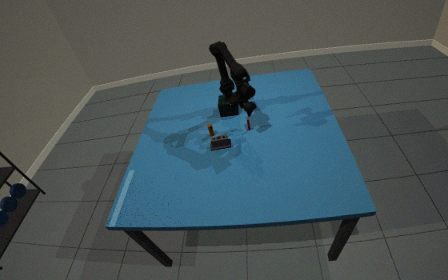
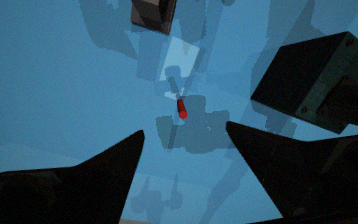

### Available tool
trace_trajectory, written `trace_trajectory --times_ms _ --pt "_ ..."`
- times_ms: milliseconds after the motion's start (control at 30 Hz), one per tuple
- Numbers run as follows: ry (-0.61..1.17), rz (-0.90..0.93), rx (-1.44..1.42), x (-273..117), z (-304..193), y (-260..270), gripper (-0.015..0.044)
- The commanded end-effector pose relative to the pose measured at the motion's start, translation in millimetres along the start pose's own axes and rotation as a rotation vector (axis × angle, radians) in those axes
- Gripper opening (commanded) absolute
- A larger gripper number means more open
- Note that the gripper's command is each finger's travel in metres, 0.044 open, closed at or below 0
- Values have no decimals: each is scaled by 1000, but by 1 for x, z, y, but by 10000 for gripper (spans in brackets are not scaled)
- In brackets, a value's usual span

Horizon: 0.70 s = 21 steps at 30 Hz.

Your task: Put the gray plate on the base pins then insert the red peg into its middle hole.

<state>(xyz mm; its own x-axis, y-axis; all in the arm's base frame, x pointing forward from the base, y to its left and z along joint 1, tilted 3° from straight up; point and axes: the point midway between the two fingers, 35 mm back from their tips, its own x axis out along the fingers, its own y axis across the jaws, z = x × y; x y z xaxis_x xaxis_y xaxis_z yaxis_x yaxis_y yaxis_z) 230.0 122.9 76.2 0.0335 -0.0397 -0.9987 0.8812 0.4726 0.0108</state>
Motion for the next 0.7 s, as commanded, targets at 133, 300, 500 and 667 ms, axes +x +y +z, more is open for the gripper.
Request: trace_trajectory --times_ms 133,300,500,667 --pt "1 3 -3 28 -6 -4 440" --pt "1 3 -3 33 -6 -3 440" --pt "1 3 -3 44 -7 -3 440" --pt "1 3 -3 51 -7 -3 440"
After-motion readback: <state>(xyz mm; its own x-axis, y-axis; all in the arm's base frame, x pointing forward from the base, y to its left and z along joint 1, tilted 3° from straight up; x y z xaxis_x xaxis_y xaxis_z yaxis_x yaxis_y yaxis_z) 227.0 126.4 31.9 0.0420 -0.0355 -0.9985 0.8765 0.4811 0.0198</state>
